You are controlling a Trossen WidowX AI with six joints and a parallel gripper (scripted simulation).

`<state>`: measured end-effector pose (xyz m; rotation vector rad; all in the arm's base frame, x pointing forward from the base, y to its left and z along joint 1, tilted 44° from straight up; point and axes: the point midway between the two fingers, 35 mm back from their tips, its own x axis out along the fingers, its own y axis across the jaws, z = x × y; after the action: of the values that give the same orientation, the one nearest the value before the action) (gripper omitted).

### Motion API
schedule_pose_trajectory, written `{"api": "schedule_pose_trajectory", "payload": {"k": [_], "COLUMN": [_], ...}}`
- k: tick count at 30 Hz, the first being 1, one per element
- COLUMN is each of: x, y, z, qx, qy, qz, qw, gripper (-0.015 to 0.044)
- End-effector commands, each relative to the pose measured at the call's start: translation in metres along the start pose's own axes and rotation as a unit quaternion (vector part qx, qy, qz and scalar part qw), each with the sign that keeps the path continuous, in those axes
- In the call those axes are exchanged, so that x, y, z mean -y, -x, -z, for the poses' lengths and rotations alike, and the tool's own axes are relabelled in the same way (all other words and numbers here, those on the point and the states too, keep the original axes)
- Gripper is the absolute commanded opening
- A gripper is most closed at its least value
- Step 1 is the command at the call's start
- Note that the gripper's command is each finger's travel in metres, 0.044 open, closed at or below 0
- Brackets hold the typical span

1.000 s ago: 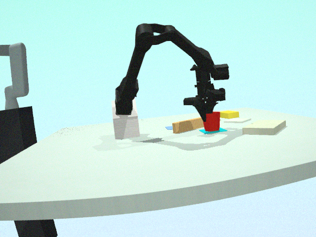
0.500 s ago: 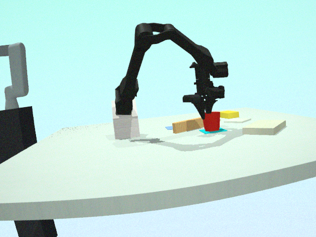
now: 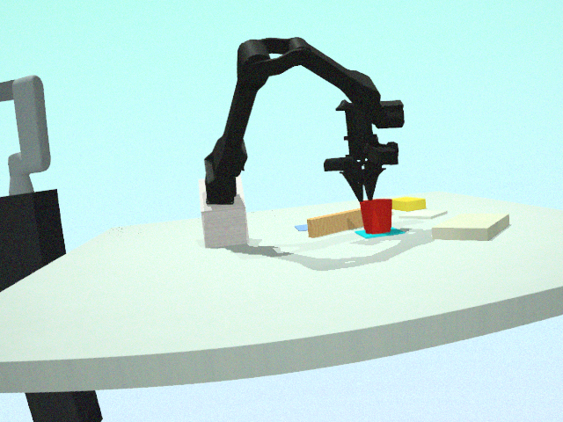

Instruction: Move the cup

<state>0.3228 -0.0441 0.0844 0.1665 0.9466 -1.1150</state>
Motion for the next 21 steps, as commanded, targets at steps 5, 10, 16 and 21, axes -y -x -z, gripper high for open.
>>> {"api": "schedule_pose_trajectory", "payload": {"k": [5,10,16,21], "x": [-0.0001,0.0013,0.0013,0.0008], "y": [0.0148,0.0180,0.0133,0.0174], "z": [0.0002,0.0029,0.0031,0.0031], "qx": [0.003,0.003,0.001,0.001], "qy": [-0.004,-0.004,0.001,0.001], "qz": [-0.003,-0.003,0.000,-0.001], "qw": [1.000,1.000,1.000,1.000], "gripper": [0.0128,0.0128,0.0285,0.0416]}}
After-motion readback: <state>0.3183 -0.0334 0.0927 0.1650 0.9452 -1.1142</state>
